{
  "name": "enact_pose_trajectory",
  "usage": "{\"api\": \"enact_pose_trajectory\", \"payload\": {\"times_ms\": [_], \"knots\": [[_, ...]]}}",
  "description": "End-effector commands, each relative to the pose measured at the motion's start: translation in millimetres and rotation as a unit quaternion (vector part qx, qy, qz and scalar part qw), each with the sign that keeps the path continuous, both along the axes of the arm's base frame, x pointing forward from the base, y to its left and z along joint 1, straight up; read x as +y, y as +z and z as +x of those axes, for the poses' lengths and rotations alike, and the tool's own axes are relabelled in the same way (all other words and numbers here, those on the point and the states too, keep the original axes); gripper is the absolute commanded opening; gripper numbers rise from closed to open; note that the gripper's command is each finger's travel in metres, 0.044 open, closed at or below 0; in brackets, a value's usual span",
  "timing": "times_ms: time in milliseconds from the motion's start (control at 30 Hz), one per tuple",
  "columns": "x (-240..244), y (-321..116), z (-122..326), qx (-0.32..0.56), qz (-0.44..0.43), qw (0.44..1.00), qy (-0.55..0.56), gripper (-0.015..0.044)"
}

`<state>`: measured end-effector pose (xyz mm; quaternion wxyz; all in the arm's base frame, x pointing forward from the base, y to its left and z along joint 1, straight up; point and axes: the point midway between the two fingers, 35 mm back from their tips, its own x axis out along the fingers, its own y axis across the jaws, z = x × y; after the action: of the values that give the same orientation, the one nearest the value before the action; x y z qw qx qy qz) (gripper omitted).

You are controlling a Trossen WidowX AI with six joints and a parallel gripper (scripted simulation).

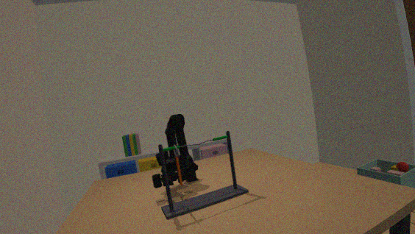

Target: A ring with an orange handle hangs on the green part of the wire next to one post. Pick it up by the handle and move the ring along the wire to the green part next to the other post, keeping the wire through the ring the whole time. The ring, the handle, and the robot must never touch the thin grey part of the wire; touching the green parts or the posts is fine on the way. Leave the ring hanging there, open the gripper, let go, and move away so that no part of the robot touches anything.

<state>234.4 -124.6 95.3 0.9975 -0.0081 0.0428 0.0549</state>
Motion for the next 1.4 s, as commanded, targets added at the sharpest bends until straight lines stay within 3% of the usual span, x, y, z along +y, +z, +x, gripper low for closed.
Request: {"api": "enact_pose_trajectory", "payload": {"times_ms": [0, 267, 1367], "knots": [[0, 14, 15, -0.002, -0.001, 1.000, 0.000, 0.0160], [5, 38, 36, -0.004, 0.000, 1.000, -0.003, 0.0160], [7, 37, 80, -0.004, 0.000, 1.000, -0.003, 0.0160]]}}
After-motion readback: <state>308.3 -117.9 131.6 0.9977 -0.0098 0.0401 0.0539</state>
